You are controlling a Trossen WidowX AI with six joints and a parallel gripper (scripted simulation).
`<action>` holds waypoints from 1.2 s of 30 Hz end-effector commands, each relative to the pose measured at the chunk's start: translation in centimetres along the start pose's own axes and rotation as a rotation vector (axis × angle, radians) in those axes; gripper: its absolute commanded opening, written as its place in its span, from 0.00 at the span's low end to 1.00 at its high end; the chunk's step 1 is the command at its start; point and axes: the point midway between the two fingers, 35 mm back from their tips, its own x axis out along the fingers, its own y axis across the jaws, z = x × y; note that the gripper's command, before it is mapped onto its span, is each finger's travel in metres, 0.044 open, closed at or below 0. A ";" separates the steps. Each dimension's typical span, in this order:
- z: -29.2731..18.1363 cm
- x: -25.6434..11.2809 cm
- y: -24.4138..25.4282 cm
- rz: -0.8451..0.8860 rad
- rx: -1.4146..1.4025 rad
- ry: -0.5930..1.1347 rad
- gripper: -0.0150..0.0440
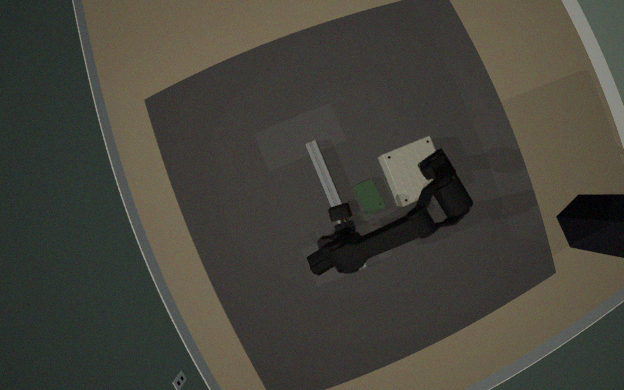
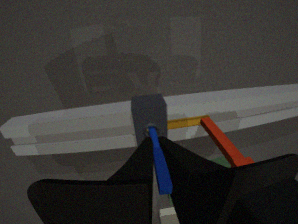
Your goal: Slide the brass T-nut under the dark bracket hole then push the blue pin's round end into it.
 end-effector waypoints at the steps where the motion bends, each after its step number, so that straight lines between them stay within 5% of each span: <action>1: 0.1 0.1 0.0 0.000 -0.006 0.015 0.00; 23: 0.1 0.0 0.0 -0.003 0.000 0.028 0.00; 32: 0.1 0.0 0.0 -0.002 0.000 0.031 0.40; 36: 0.1 -0.1 0.0 -0.002 0.000 0.031 0.41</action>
